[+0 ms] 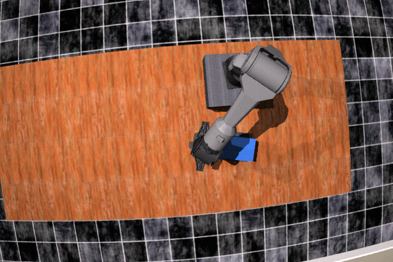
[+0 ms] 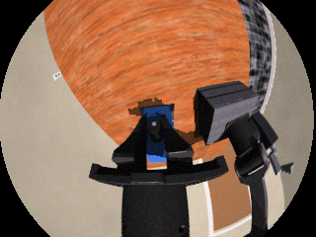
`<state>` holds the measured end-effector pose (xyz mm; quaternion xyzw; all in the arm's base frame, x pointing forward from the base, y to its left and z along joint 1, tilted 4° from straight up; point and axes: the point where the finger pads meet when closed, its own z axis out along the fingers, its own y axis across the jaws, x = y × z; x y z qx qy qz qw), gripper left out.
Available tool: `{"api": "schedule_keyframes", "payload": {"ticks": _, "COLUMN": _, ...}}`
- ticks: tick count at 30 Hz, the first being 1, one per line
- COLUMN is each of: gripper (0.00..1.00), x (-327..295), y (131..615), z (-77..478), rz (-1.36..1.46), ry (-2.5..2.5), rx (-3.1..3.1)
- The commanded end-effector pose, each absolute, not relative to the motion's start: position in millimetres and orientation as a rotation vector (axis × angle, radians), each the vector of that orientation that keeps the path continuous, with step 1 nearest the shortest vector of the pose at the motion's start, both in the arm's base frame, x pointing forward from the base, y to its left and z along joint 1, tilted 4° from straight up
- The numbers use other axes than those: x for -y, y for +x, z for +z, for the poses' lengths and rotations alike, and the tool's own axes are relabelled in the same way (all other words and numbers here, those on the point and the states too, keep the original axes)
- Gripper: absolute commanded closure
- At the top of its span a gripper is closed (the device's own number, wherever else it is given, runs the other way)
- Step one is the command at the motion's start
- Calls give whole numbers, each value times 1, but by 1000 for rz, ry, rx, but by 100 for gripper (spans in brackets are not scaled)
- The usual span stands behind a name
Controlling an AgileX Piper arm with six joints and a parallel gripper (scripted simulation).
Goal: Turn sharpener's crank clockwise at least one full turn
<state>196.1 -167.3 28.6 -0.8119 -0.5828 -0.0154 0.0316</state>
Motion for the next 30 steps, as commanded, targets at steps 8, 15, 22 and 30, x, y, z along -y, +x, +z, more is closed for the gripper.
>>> {"api": "schedule_keyframes", "payload": {"ticks": 8, "gripper": 80, "x": 168, "y": 198, "z": 28, "rz": -49, "ry": -2499, "rx": 1796}}
{"api": "schedule_keyframes", "payload": {"ticks": 15, "gripper": 80, "x": 170, "y": 202, "z": 28, "rz": -49, "ry": -2501, "rx": 1795}}
{"api": "schedule_keyframes", "payload": {"ticks": 22, "gripper": 80, "x": 171, "y": 206, "z": 27, "rz": -50, "ry": -2501, "rx": 1795}}
{"api": "schedule_keyframes", "payload": {"ticks": 30, "gripper": 80, "x": 173, "y": 213, "z": 25, "rz": -50, "ry": -2501, "rx": 1796}}
